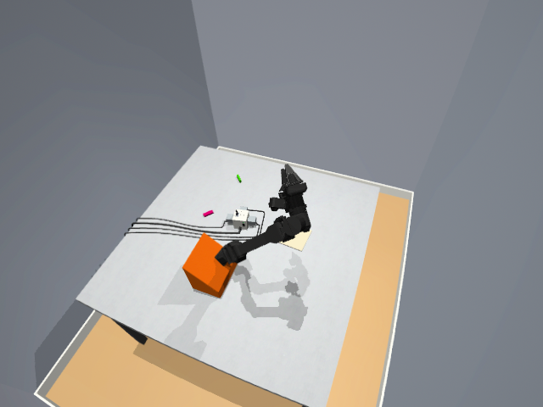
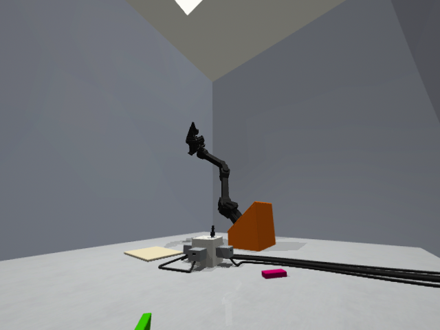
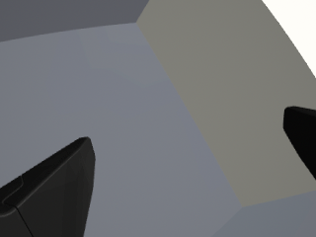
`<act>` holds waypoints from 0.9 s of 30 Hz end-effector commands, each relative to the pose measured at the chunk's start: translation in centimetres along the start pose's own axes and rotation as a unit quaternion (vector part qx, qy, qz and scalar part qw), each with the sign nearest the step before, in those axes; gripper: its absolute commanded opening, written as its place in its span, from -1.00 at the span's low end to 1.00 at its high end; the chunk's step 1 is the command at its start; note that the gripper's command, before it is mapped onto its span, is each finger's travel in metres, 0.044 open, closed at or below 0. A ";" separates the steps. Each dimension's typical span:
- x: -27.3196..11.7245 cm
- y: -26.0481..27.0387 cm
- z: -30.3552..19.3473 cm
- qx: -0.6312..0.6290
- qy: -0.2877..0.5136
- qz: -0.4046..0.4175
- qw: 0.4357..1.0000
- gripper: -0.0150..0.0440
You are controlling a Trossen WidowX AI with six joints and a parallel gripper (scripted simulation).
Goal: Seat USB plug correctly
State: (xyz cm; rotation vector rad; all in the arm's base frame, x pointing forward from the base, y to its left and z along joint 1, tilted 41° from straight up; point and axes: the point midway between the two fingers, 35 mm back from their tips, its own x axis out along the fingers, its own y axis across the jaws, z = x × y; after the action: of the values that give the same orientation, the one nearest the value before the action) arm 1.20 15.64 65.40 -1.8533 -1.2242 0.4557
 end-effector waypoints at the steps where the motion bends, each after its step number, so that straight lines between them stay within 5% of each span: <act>1: 0.0 0.1 -0.3 0.010 0.002 -0.002 1.000 0.95; 12: 1.9 9.6 -12.3 0.478 0.070 -0.057 0.874 1.00; 19: 5.6 20.0 -17.0 0.740 0.124 -0.055 0.659 1.00; 27: 10.6 32.6 -16.7 0.904 0.209 -0.019 0.373 1.00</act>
State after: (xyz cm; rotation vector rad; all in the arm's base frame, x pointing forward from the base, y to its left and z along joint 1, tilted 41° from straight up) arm 32.66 10.94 54.77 -0.0164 -0.0775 0.7450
